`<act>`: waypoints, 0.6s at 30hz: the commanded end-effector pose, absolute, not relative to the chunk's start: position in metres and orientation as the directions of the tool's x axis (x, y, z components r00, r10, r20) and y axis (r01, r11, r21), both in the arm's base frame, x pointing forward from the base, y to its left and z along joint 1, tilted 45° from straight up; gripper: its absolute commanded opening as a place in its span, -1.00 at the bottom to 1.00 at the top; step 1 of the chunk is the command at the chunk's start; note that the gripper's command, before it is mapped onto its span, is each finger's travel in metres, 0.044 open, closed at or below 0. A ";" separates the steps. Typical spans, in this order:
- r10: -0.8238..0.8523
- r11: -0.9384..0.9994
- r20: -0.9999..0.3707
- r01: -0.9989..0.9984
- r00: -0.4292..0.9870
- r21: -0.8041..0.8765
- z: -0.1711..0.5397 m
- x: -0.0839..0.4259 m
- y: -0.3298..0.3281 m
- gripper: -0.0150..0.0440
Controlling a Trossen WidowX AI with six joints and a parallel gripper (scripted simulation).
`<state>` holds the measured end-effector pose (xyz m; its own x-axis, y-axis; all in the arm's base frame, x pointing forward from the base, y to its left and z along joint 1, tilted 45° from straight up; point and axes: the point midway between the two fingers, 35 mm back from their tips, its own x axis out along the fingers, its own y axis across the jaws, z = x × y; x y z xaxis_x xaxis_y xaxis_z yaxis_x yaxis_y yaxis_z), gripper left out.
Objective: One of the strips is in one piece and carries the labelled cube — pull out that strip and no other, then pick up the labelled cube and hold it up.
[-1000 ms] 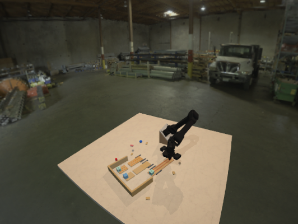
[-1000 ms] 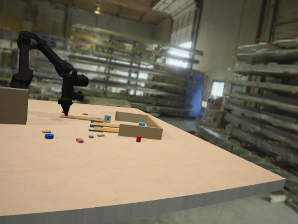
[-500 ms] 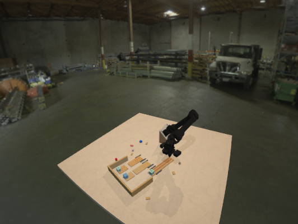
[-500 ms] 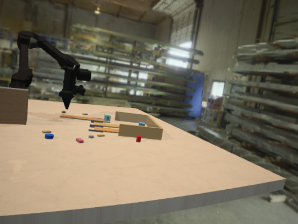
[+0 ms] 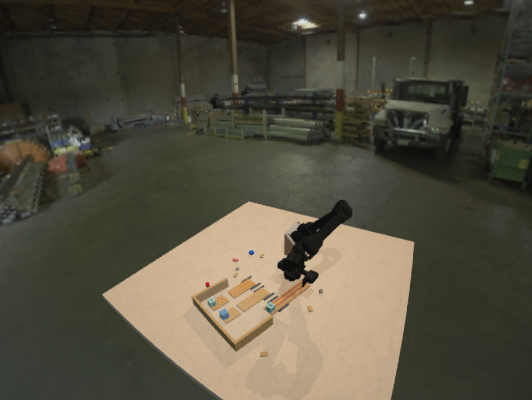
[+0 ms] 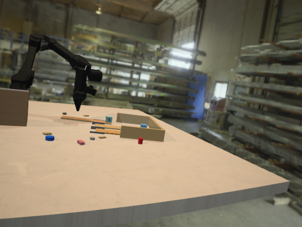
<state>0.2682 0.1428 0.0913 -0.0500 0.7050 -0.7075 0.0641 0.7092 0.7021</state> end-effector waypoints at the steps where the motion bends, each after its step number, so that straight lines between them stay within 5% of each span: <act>1: 0.707 0.708 -0.705 0.064 -0.056 0.704 0.089 0.283 0.140 1.00; 18: 0.706 0.708 -0.706 0.062 -0.054 0.703 0.087 0.345 0.129 1.00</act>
<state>0.3336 0.1304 0.0903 -0.0472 0.7043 -0.7084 0.0592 0.7099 0.7018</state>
